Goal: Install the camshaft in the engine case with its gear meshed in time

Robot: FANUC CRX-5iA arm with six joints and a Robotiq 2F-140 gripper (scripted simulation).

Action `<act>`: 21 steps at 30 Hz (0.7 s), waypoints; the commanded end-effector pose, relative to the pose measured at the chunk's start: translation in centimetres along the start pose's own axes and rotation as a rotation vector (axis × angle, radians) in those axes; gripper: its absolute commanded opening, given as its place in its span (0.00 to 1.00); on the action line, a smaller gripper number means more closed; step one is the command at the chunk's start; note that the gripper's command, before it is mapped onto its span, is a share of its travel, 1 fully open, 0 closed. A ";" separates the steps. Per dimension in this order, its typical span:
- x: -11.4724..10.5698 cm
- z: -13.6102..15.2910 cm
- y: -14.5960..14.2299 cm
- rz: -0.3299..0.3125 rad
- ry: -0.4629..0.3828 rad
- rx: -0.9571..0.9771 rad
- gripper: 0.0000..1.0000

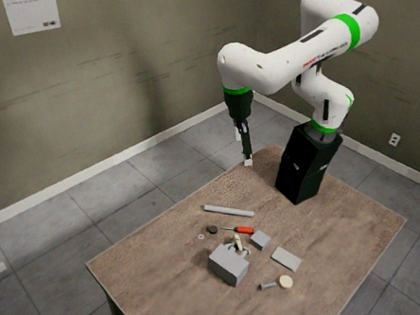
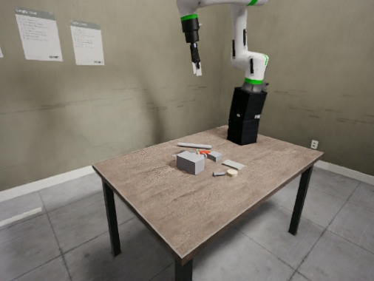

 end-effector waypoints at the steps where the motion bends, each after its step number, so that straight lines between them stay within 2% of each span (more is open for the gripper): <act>1: 6.7 -2.5 1.4 -0.106 -0.111 0.232 1.00; 3: 6.7 -2.5 1.4 -0.106 -0.111 0.232 1.00; 4: 10.3 -3.5 2.2 -0.155 -0.168 0.360 1.00; 18: 26.4 -6.8 6.3 -0.355 -0.424 0.948 1.00; 20: 26.4 -6.8 6.3 -0.355 -0.424 0.948 1.00; 21: 29.4 -7.2 7.1 -0.393 -0.478 1.073 1.00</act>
Point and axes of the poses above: the point where the finger pads meet when closed, its own x axis out along the fingers, its own y axis across the jaws, z = x × y, the point moved 10 cm from there along -x, back along the fingers, and after that the axes turned 4 degrees about -x, right-handed, at the moved point
